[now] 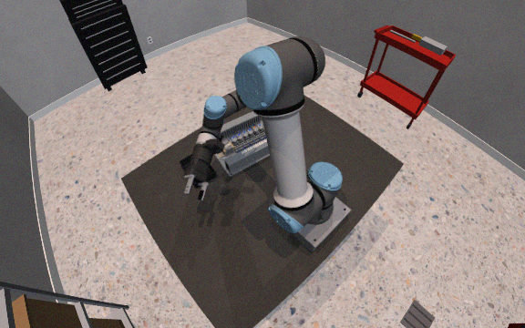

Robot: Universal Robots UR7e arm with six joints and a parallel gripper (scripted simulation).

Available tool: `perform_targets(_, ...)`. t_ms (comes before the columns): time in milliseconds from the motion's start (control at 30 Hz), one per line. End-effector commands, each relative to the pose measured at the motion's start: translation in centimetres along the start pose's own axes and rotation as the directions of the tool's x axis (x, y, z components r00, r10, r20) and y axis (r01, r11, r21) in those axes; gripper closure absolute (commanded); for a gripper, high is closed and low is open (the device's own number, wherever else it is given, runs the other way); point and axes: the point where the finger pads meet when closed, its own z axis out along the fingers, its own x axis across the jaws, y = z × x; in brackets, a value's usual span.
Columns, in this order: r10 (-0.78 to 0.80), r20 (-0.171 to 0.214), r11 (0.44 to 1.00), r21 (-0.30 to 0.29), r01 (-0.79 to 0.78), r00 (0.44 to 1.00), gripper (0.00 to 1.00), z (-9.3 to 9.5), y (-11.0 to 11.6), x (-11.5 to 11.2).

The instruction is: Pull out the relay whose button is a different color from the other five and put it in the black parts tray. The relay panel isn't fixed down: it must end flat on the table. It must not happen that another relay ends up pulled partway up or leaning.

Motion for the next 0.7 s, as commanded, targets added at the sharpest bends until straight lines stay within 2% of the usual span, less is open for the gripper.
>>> perform_targets(0, -0.001, 0.000, 1.000, 0.000, 0.001, 1.000, 0.00, -0.01, -0.01, 0.03)
perform_targets(667, -0.001, 0.000, 1.000, 0.000, 0.001, 1.000, 0.02, -0.01, -0.01, 0.03)
